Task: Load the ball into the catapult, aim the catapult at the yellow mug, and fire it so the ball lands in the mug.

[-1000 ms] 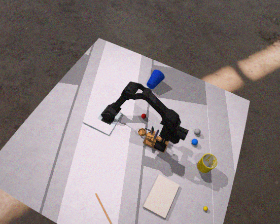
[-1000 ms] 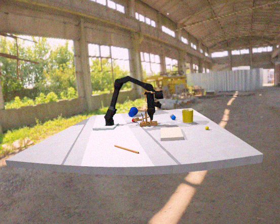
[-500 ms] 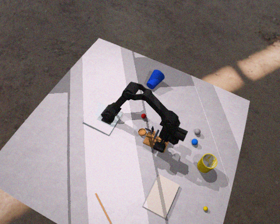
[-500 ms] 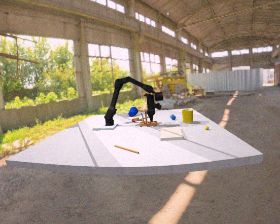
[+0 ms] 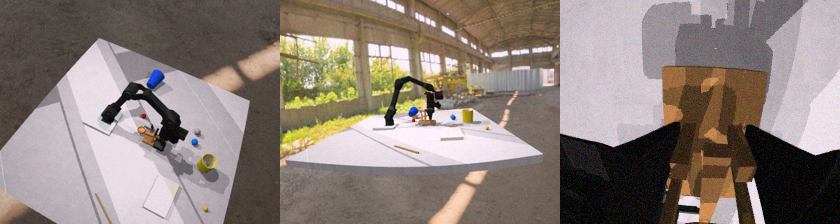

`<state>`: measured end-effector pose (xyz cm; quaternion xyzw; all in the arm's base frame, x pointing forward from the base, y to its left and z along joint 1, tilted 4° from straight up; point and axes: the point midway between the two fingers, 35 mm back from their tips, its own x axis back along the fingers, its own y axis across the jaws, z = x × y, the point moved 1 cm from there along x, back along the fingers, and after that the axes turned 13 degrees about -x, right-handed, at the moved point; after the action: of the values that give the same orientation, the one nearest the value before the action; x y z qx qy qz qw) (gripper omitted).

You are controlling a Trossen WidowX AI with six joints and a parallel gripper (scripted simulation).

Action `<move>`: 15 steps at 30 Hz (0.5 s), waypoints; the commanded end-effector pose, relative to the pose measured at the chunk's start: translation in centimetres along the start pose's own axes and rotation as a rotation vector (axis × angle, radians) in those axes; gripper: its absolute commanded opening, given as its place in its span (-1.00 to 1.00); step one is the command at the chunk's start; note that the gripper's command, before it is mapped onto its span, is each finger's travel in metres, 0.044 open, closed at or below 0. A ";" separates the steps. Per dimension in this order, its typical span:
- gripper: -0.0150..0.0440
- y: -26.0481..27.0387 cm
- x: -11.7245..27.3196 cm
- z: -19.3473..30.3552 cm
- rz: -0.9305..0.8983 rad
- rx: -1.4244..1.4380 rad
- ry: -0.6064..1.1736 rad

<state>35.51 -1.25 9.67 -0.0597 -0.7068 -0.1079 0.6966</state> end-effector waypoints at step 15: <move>-0.49 0.1 1.9 -0.6 -0.006 0.000 -0.038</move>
<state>35.97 -1.48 11.99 -0.0601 -0.7194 -0.1097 0.6832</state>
